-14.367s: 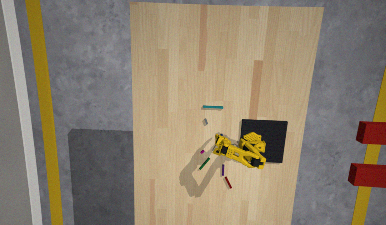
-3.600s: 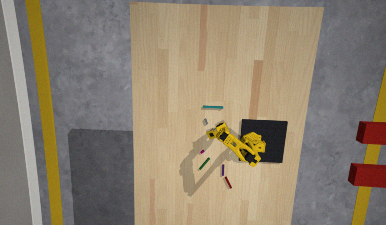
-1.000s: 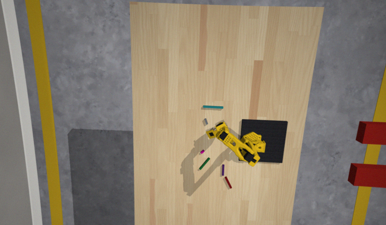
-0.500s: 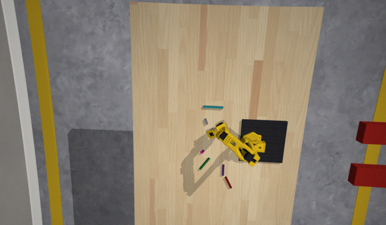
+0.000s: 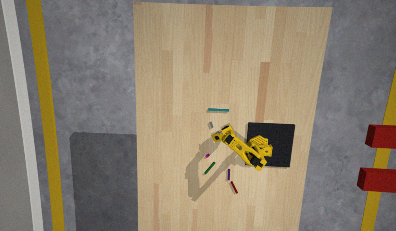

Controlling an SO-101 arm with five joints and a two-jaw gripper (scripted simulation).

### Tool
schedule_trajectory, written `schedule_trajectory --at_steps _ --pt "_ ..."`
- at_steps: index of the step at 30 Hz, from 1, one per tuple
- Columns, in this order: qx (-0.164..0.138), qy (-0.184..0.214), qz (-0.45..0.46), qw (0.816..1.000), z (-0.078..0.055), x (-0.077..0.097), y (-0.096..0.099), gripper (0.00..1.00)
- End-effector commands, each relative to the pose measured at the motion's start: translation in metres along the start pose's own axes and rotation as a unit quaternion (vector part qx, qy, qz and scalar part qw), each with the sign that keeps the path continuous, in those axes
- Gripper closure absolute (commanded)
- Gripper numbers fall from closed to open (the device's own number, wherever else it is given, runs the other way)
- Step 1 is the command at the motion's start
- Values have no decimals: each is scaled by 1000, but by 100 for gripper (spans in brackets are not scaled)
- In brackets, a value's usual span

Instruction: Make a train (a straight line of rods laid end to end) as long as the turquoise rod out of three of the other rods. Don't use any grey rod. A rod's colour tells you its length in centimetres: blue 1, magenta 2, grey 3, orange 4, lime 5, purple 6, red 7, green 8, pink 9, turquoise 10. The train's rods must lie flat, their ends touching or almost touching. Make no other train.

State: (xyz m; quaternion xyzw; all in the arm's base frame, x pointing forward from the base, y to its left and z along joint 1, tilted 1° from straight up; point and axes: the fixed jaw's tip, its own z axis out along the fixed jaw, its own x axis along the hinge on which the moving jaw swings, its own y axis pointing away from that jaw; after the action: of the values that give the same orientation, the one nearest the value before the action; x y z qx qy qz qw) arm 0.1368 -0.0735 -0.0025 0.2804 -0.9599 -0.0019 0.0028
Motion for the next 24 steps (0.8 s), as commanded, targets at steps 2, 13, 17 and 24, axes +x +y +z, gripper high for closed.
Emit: schedule_trajectory --at_steps 2,13,17,24 --pt "-10 5 -1 1000 4 1 4 94" --pt "-10 5 -1 1000 4 1 4 90" --pt "-10 5 -1 1000 4 1 4 87" --pt "-10 5 -1 1000 4 1 4 83"
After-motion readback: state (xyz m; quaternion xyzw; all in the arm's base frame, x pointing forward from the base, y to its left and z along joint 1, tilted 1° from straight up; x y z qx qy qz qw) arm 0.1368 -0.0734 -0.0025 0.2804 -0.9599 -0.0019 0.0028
